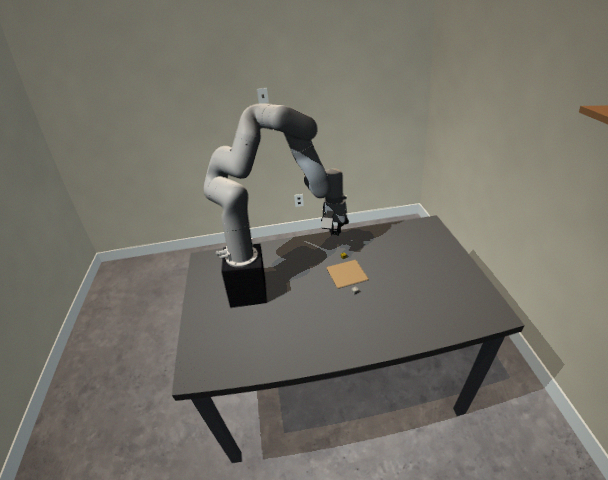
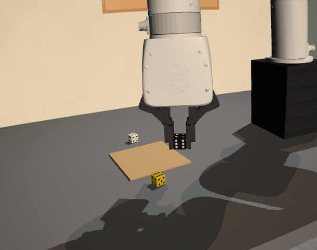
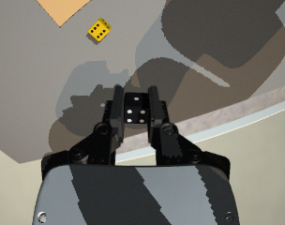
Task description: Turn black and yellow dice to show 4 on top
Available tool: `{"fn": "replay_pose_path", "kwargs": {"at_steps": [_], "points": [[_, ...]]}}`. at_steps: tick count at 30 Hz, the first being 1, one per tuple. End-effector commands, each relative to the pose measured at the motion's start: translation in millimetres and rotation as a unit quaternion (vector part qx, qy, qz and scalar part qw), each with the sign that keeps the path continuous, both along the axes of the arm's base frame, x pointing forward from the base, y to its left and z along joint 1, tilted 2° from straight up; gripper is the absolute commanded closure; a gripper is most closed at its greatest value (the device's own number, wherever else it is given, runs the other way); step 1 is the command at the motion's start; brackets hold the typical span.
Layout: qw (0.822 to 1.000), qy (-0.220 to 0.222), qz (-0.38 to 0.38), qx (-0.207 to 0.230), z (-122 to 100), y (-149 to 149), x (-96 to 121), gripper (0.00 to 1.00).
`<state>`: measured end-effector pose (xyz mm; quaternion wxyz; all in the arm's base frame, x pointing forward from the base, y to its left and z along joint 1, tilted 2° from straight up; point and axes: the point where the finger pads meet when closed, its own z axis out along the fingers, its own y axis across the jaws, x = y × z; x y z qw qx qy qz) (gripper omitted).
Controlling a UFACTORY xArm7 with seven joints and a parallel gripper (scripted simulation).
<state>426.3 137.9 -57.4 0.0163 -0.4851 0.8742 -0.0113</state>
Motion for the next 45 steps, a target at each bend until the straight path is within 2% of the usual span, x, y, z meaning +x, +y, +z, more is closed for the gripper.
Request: {"fn": "replay_pose_path", "kwargs": {"at_steps": [1, 10, 14, 15, 16, 17, 18, 20, 22, 28, 45], "points": [[1.0, -0.001, 0.0, -0.001, 6.2, 0.1, 0.1, 0.85], [1.0, 0.0, 0.01, -0.001, 6.4, -7.5, -0.1, 0.85], [0.997, 0.001, 0.08, -0.005, 7.3, -60.0, -5.6, 0.85], [0.997, 0.001, 0.08, -0.005, 7.3, -60.0, -5.6, 0.85], [0.994, 0.001, 0.106, -0.006, 7.7, -78.1, -9.1, 0.85], [0.994, 0.001, 0.106, -0.006, 7.7, -78.1, -9.1, 0.85], [0.991, 0.001, 0.133, -0.007, 8.2, -96.1, -13.6, 0.85], [0.991, 0.001, 0.133, -0.007, 8.2, -96.1, -13.6, 0.85], [0.983, 0.001, 0.182, -0.009, 9.2, -128.0, -24.1, 0.85], [0.972, 0.001, 0.236, -0.011, 10.5, -160.7, -38.4, 0.85], [0.971, 0.001, 0.24, -0.011, 9.4, -162.6, -39.3, 0.85]]}}
